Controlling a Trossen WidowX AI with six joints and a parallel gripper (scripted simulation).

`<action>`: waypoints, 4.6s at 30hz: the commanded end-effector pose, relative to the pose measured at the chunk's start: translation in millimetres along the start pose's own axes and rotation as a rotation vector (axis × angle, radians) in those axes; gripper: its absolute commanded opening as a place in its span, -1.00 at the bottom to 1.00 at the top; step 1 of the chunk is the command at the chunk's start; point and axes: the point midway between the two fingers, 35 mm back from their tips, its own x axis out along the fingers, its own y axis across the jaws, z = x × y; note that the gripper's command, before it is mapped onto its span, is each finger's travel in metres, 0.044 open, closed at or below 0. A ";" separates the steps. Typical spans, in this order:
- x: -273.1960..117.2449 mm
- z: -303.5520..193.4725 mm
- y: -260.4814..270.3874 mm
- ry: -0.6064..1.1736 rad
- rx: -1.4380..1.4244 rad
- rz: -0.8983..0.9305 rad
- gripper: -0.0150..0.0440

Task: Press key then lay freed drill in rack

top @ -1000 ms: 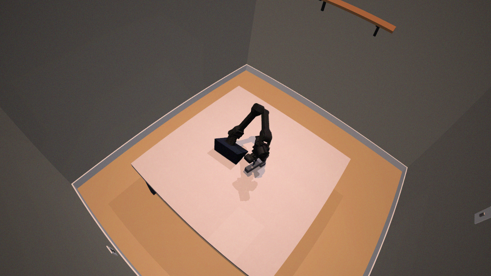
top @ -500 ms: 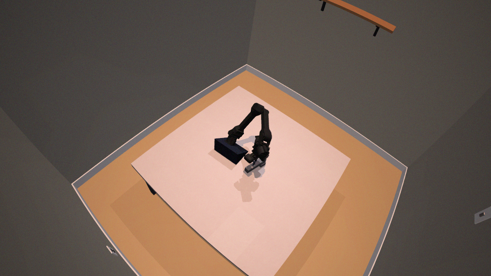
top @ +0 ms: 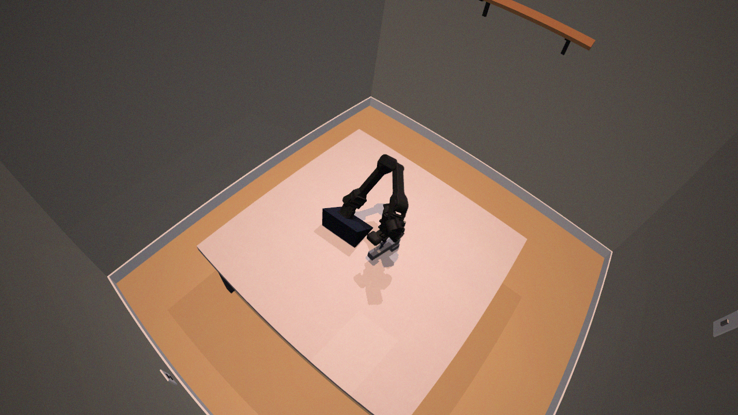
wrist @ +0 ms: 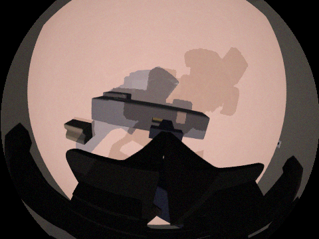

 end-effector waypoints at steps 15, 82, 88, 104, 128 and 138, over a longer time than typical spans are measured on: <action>26.0 -11.4 0.2 0.065 0.021 0.022 -0.49; 60.9 -1.2 158.4 0.026 -1.551 0.076 1.00; 66.3 -1.1 157.1 0.026 -1.551 0.076 1.00; 91.7 -2.0 150.9 0.026 -1.551 0.077 1.00; 108.0 -2.6 147.2 0.024 -1.561 0.072 0.38; 108.0 -2.6 147.2 0.024 -1.561 0.072 -0.45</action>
